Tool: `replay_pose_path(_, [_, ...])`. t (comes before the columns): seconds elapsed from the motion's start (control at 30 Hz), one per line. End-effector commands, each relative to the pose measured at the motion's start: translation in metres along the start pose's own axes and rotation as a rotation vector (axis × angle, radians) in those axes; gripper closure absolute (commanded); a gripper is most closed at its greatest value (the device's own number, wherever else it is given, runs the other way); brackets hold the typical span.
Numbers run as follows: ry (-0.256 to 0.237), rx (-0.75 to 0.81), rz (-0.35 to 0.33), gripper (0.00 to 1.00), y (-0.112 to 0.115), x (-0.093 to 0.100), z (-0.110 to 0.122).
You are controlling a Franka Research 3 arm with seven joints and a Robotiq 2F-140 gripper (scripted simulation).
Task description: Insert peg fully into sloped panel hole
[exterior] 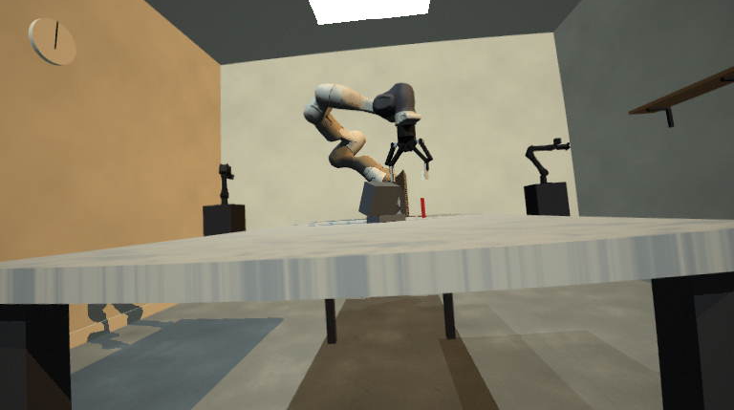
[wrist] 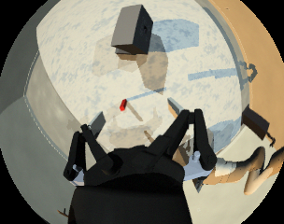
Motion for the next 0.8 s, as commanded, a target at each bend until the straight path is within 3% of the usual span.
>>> replay_pose_path(0.0, [-0.015, 0.075, 0.022, 0.00, 0.004, -0.011, -0.028])
replay_pose_path(0.13, [-0.021, 0.113, 0.029, 0.00, 0.011, -0.020, -0.046])
replay_pose_path(0.77, [-0.018, 0.105, 0.025, 0.00, 0.011, -0.046, -0.045])
Point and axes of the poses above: the point where the finger pads meet when closed, its own x axis back along the fingers, its own z axis across the jaws, y = z × x, the point moved 5 cm from there along x, back along the fingers, and after that the axes turned 9 degrees about x, right-handed, at the moved point
